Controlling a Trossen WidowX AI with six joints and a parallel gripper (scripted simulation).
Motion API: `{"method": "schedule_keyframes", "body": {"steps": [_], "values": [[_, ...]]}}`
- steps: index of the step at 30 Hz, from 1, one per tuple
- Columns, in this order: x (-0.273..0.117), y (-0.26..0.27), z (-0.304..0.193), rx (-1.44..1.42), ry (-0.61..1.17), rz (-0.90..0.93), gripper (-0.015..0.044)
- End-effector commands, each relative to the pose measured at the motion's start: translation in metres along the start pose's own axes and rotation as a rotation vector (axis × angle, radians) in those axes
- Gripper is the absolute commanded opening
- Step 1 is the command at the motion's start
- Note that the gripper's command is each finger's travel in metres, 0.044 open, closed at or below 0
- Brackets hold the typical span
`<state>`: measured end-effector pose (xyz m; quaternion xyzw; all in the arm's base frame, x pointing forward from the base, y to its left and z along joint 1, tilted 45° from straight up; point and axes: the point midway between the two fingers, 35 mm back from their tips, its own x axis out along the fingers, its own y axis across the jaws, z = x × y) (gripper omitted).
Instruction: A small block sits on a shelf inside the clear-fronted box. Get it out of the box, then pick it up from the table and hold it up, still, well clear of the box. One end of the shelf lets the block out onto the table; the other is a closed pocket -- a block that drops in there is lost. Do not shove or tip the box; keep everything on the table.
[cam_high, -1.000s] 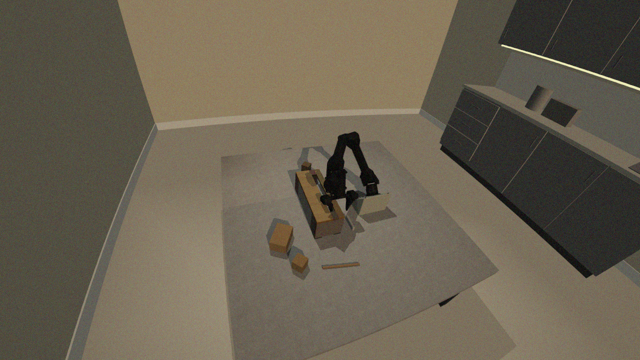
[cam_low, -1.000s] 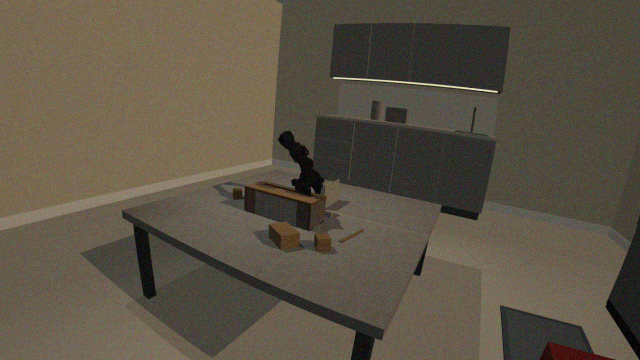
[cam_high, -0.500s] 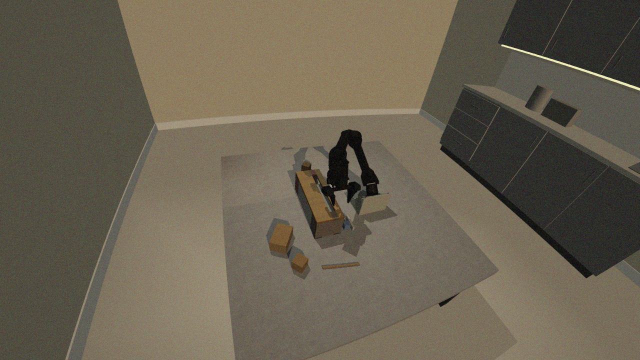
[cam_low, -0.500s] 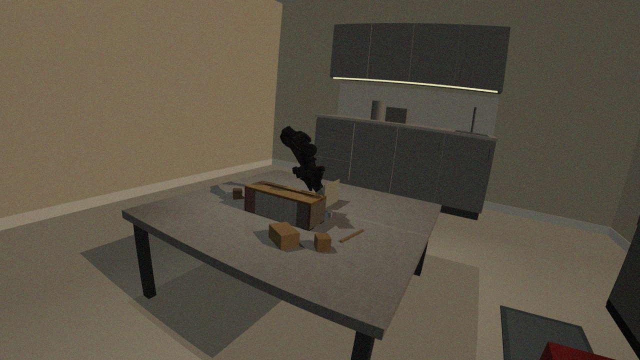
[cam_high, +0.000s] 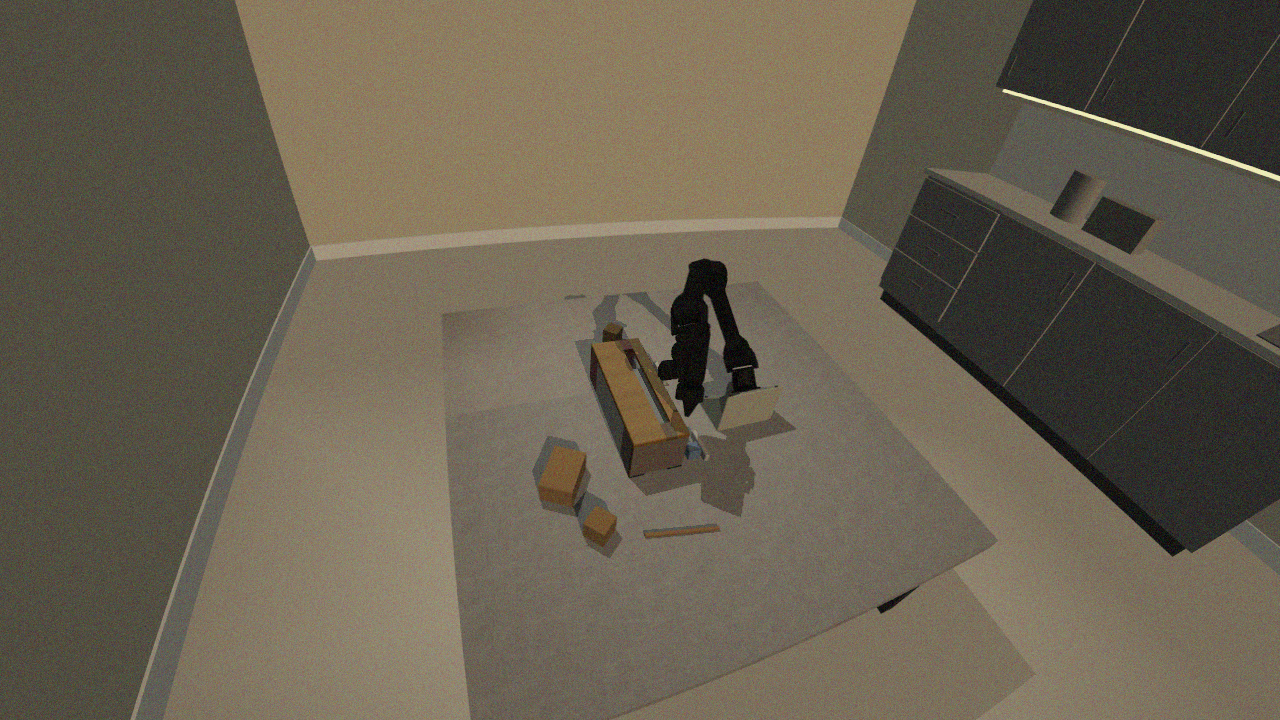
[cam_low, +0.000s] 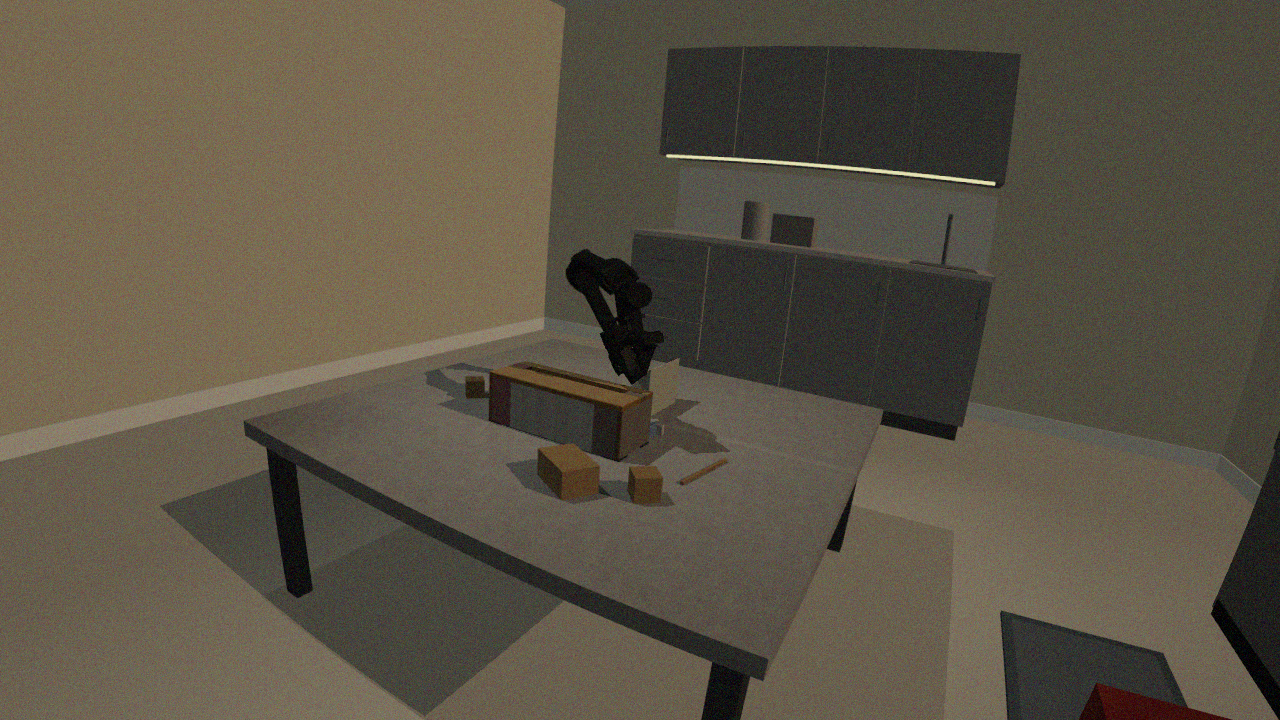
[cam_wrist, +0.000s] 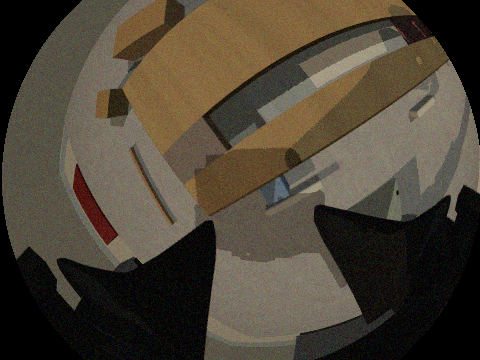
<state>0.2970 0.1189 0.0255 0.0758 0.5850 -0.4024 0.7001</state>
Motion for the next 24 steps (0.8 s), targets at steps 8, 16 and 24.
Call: {"method": "schedule_keyframes", "body": {"steps": [8,16,24], "values": [[0.003,0.006,-0.017,-1.421,-0.102,-0.163,0.0285],[0.003,0.008,-0.023,-1.981,-0.091,-0.274,0.0285],[0.003,0.010,-0.030,-2.532,-0.034,-0.412,0.0285]]}}
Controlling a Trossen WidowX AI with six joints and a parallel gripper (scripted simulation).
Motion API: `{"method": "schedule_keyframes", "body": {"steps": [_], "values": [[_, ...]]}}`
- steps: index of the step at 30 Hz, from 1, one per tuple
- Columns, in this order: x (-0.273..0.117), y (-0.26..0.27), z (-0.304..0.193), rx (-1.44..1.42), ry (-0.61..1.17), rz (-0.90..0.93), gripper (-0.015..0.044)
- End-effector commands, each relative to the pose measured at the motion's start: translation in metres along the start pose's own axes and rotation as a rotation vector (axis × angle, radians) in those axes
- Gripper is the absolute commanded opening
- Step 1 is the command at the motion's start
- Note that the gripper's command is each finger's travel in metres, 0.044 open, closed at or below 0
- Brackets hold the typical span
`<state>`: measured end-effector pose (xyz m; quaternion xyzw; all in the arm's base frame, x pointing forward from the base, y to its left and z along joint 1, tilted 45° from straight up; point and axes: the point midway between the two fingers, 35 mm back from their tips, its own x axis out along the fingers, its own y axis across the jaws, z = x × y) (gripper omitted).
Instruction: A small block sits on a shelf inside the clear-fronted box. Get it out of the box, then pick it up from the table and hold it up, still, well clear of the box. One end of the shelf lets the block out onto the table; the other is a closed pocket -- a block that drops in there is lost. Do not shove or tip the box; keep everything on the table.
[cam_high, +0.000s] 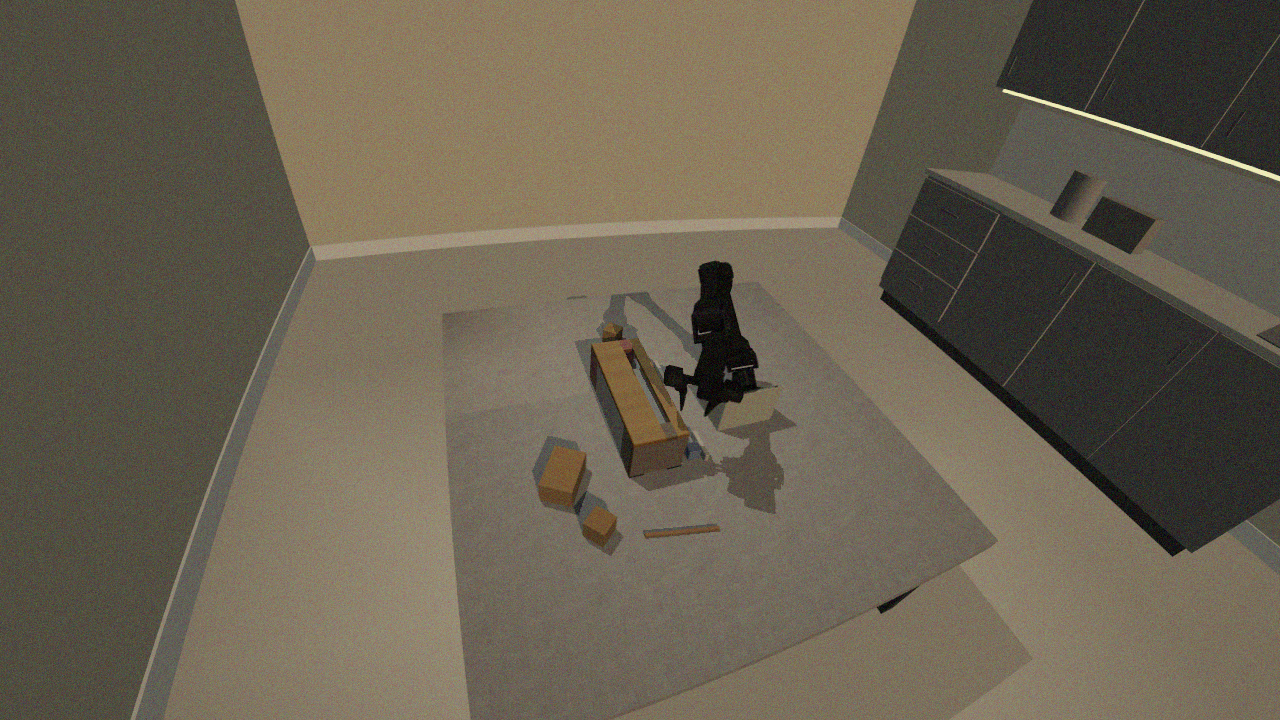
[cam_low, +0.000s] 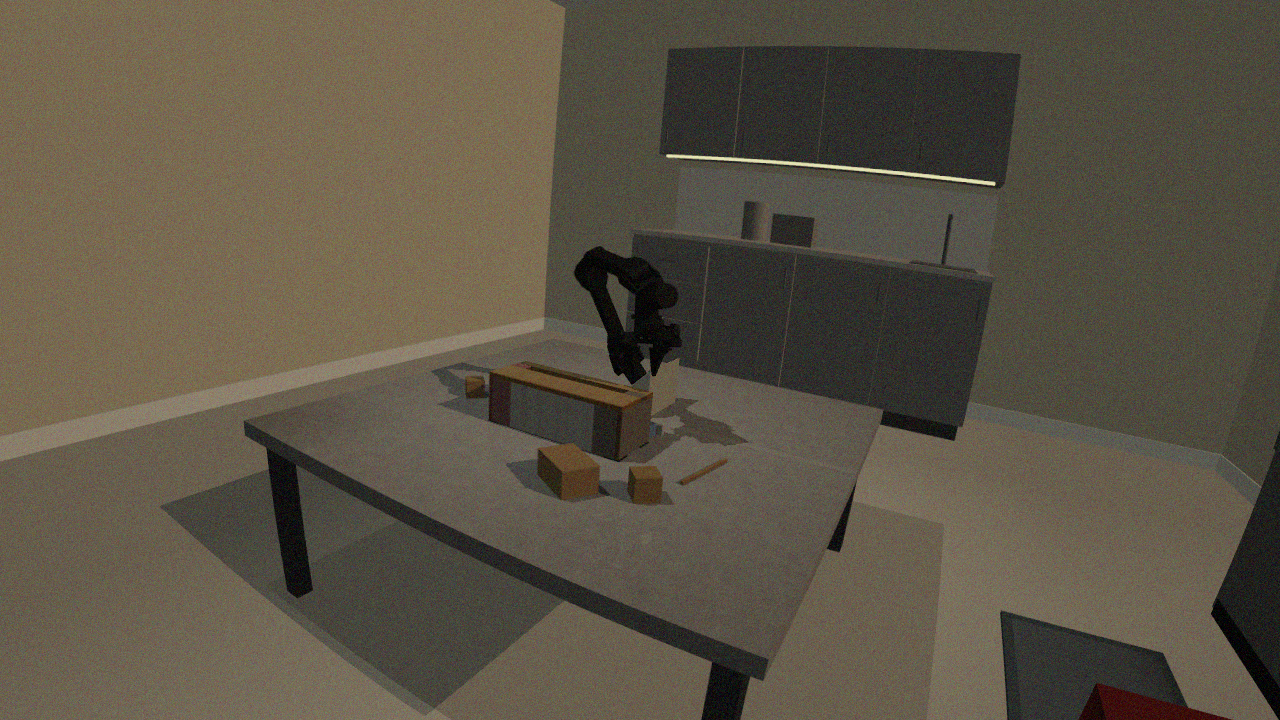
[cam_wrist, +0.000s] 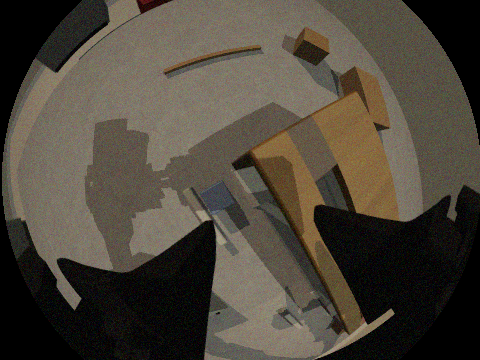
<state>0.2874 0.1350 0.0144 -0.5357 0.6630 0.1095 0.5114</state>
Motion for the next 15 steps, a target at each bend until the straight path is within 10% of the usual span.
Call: {"method": "schedule_keyframes", "body": {"steps": [1,15], "values": [[-0.0013,0.0101,0.0035,-0.937,0.094,-0.103,0.0285],[-0.0047,0.0200,0.0087,-1.911,0.262,-0.122,0.0285]]}}
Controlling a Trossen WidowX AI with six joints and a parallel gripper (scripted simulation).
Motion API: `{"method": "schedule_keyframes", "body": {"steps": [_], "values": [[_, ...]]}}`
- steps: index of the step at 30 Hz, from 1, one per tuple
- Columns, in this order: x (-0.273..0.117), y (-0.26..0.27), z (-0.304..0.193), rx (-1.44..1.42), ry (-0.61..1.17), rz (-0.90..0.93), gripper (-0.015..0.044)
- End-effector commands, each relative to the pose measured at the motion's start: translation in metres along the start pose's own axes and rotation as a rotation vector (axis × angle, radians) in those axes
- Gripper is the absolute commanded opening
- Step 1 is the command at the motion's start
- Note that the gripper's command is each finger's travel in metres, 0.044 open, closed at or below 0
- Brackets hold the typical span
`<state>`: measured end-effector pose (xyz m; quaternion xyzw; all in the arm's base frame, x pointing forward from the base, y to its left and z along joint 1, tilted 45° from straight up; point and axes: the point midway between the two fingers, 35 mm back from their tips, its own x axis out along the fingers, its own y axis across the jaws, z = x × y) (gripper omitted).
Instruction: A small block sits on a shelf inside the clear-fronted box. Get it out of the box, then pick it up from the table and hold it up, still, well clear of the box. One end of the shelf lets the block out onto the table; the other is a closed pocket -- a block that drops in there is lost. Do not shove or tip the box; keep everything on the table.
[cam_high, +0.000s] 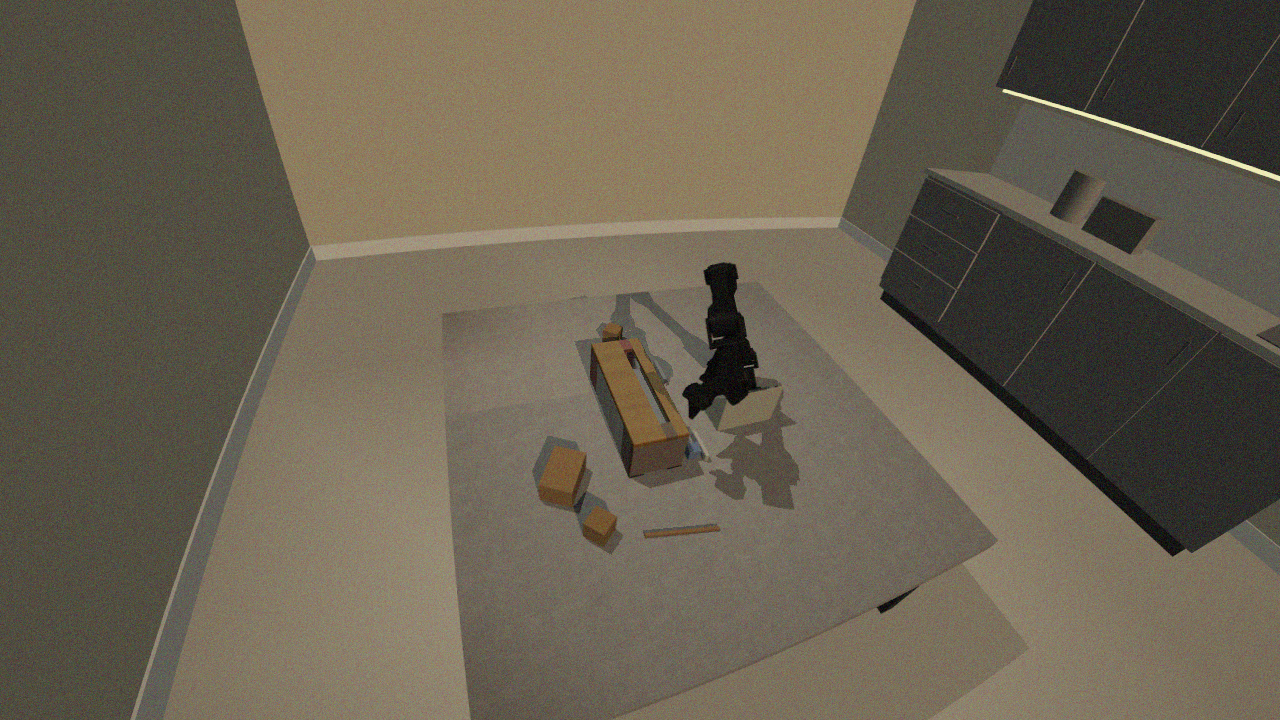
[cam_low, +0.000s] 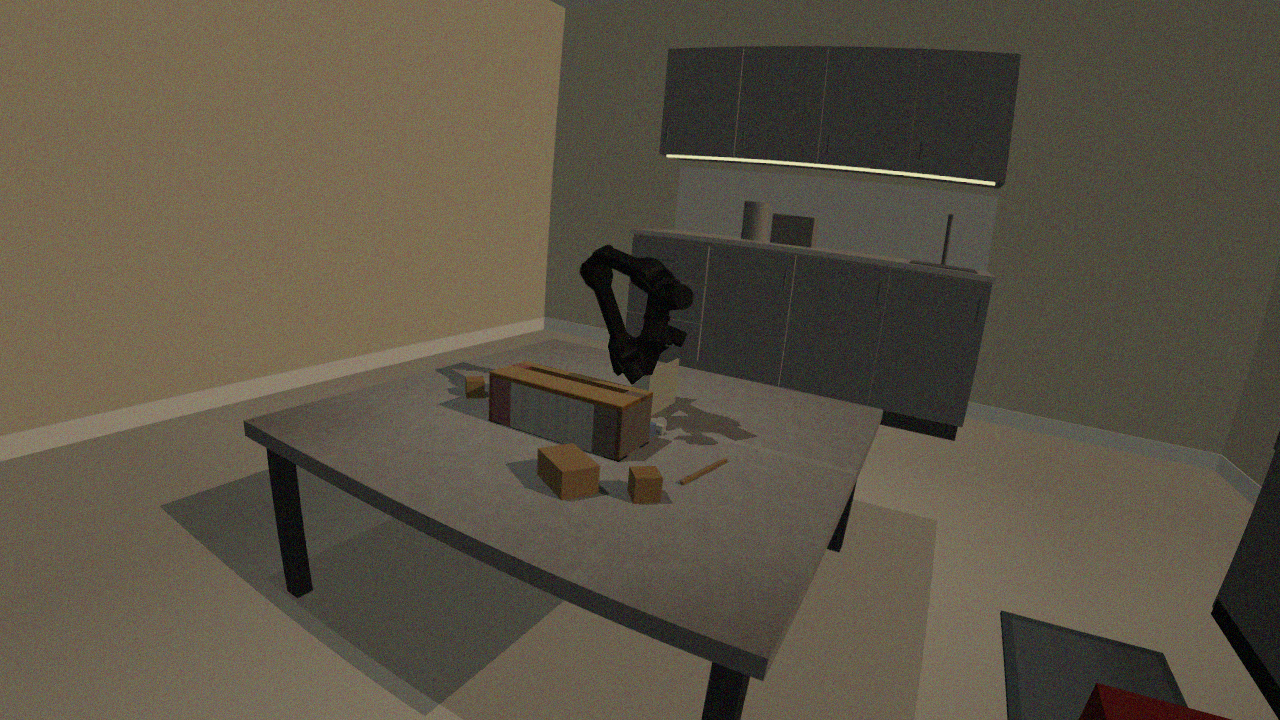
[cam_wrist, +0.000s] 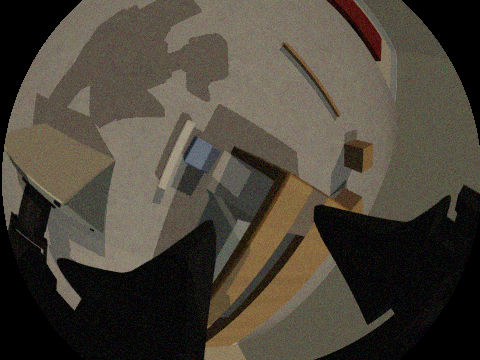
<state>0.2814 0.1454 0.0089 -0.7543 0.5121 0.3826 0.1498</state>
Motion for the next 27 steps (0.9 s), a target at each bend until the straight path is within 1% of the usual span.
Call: {"method": "schedule_keyframes", "body": {"steps": [1,3,19,21,25,27], "values": [[-0.004,0.002,0.009,-0.933,0.134,0.015,0.0285],[-0.004,0.002,0.009,-0.980,0.139,0.018,0.0285],[-0.002,0.002,0.010,-0.980,0.139,0.018,0.0285],[0.016,0.005,0.013,-0.980,0.139,0.017,0.0285],[0.067,0.023,0.022,-0.980,0.140,0.017,0.0285],[0.083,0.030,0.023,-0.979,0.141,0.018,0.0285]]}}
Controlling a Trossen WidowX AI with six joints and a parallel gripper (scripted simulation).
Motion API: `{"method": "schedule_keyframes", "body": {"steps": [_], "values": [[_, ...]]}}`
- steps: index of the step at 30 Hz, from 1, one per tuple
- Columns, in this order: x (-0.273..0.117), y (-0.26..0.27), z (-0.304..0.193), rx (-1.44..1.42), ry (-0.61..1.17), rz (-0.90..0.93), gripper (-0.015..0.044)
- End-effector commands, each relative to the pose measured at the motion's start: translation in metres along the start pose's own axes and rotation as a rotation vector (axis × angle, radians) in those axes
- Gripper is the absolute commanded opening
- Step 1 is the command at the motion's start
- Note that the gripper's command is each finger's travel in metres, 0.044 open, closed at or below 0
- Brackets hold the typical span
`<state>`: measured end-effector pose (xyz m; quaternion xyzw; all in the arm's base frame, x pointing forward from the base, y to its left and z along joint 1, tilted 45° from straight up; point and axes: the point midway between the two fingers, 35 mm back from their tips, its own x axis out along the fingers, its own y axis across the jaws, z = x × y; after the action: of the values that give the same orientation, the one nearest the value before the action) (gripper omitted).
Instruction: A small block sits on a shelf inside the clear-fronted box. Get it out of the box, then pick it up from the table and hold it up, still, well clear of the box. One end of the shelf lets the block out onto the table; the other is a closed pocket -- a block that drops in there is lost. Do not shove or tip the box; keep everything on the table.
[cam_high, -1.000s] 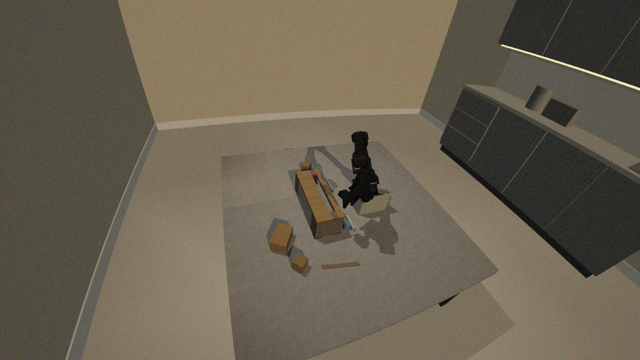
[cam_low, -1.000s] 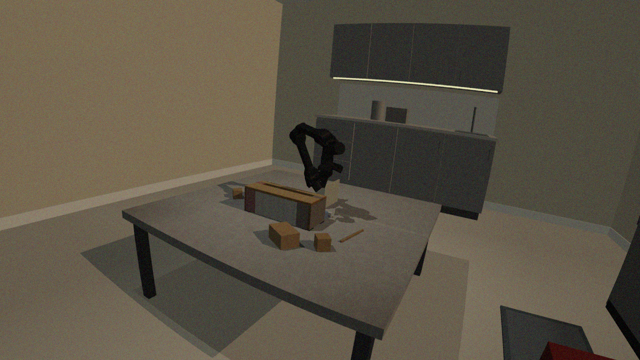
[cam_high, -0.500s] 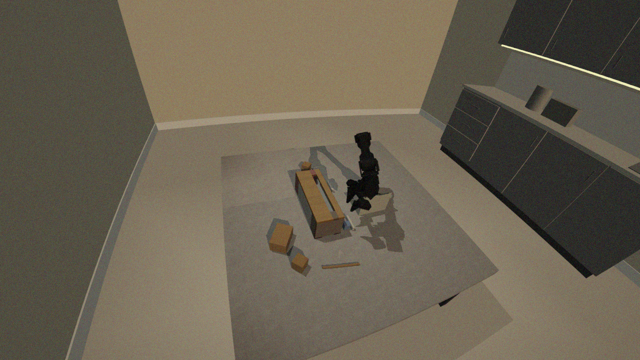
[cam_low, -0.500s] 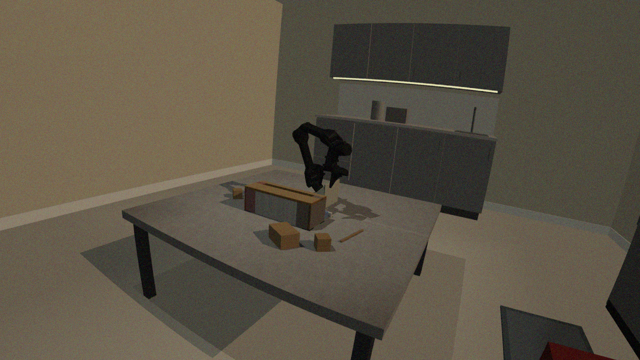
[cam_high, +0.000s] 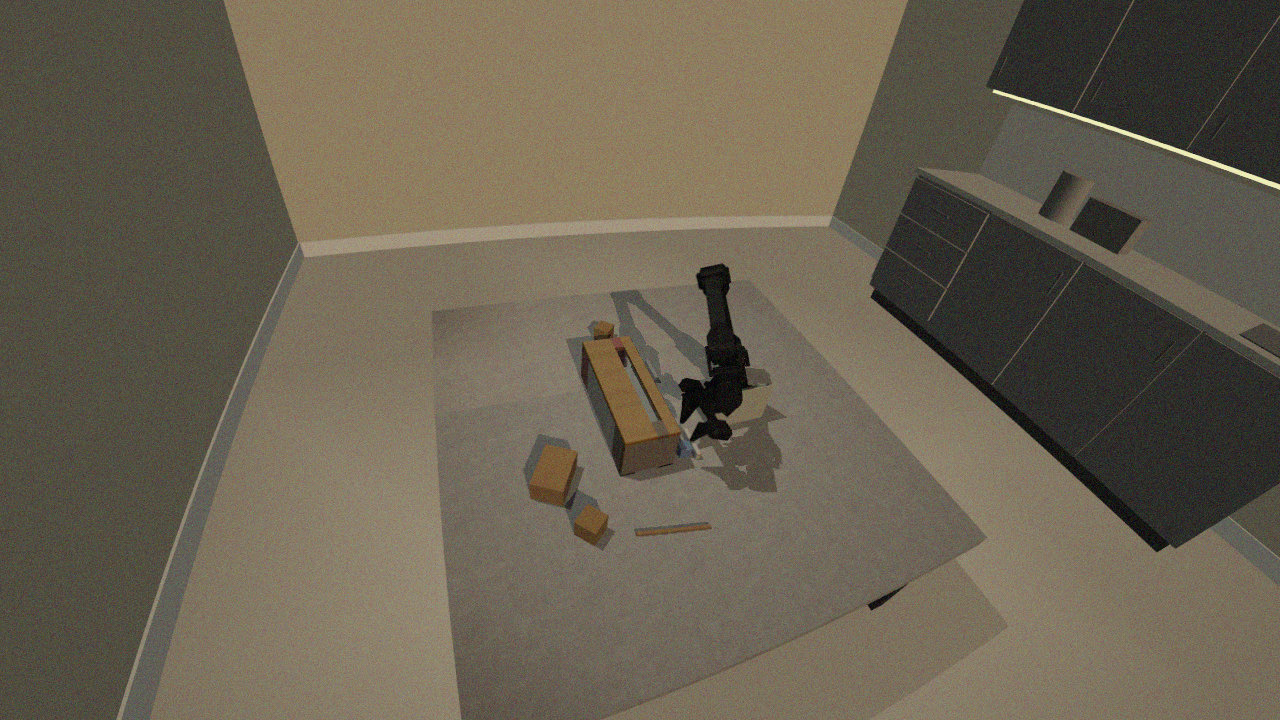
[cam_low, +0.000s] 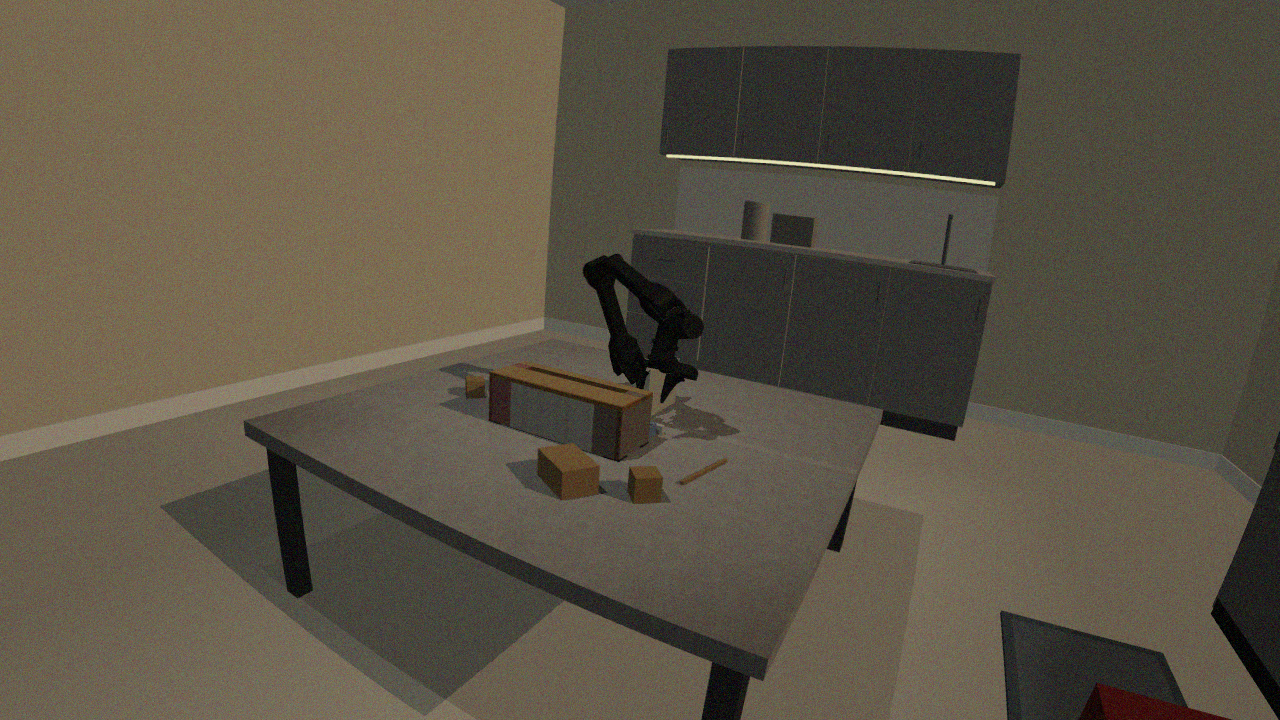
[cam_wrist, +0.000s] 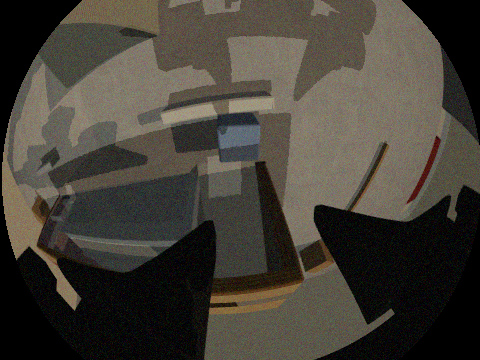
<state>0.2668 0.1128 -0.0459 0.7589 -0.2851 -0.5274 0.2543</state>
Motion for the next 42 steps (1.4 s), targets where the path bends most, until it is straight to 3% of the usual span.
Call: {"method": "schedule_keyframes", "body": {"steps": [1,42], "values": [[0.025,0.005,0.015,-0.009,-0.002,0.012,0.0285],[0.081,0.009,0.035,-0.009,-0.001,0.015,0.0285]]}}
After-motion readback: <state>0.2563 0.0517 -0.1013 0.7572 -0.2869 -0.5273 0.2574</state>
